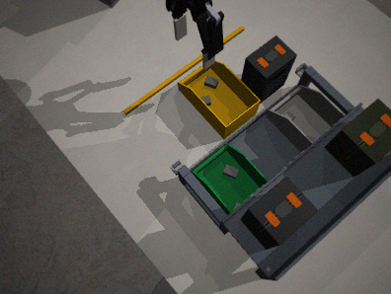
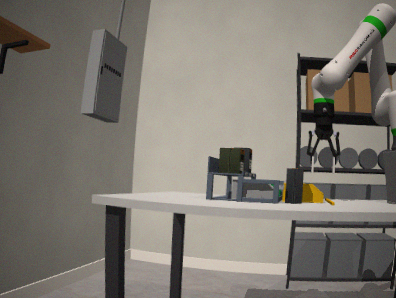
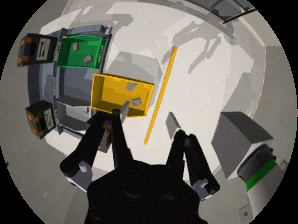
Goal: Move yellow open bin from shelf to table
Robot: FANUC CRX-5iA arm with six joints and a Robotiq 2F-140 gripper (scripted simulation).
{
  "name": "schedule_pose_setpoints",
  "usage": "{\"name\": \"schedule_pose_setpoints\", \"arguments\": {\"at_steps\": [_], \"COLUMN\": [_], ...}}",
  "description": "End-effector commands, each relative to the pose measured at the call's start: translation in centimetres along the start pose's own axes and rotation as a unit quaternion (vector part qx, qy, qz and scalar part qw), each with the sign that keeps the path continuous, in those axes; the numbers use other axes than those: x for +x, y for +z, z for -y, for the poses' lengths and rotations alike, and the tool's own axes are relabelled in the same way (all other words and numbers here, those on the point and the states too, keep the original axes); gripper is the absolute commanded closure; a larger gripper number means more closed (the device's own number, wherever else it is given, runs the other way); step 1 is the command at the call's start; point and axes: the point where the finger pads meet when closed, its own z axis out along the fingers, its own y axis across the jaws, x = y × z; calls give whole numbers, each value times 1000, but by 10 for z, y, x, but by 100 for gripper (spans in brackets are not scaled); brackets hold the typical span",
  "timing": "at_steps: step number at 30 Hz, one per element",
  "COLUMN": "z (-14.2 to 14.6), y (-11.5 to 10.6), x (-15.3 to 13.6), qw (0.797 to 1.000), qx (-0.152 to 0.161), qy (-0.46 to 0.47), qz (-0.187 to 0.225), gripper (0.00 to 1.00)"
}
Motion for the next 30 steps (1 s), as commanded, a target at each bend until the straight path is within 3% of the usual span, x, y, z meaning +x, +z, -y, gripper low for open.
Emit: {"name": "schedule_pose_setpoints", "arguments": {"at_steps": [1,10,30], "z": [0,0,0], "y": [-2,-14,-6], "x": [0,0,0], "qw": [1000,1000,1000], "qx": [0,0,0], "qy": [0,0,0], "qz": [0,0,0], "gripper": [43,43,43]}}
